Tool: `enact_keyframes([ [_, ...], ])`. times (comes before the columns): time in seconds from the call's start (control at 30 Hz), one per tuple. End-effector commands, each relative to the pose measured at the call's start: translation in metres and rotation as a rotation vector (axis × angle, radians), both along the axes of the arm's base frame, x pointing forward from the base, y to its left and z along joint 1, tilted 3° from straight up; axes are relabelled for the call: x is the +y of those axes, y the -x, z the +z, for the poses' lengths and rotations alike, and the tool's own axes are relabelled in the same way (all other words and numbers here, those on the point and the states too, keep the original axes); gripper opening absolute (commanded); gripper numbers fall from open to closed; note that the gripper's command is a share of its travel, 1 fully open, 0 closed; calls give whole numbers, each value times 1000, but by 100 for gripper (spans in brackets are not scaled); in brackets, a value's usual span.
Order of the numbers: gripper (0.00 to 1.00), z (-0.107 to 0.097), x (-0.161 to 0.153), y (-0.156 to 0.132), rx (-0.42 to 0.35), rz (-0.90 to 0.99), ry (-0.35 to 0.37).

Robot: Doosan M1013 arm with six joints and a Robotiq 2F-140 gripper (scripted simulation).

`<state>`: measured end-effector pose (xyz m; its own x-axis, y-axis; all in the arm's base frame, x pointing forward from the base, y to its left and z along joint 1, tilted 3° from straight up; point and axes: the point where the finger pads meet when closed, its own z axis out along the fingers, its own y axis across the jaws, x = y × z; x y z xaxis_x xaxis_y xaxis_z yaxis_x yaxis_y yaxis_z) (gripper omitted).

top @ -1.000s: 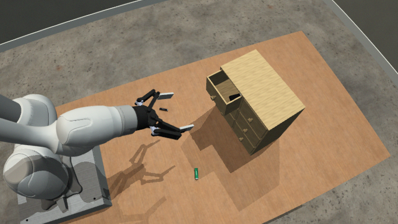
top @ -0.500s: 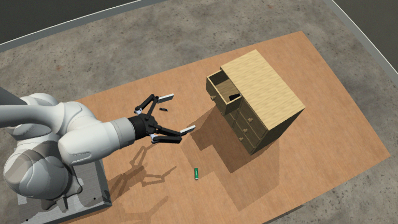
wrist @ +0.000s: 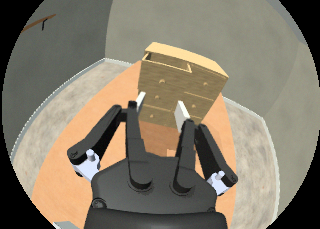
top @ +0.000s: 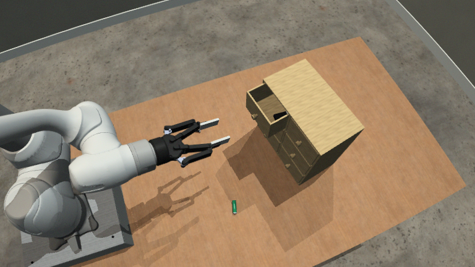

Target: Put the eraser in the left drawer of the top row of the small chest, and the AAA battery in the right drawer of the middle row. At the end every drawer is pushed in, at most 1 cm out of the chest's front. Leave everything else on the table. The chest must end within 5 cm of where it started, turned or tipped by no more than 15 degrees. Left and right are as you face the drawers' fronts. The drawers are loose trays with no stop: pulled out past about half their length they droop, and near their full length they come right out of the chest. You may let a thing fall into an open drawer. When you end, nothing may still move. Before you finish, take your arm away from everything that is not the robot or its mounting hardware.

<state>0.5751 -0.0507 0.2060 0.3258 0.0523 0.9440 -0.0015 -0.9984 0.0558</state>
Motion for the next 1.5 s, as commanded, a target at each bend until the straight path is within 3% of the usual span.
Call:
enact_keyframes([
  [0.0, 0, 0, 0, 0, 0, 0, 0],
  [0.73, 0, -4, 0, -13, 0, 0, 0],
  [1.2, 0, -16, -1, -56, 0, 0, 0],
  [1.47, 0, -19, -1, -65, 0, 0, 0],
])
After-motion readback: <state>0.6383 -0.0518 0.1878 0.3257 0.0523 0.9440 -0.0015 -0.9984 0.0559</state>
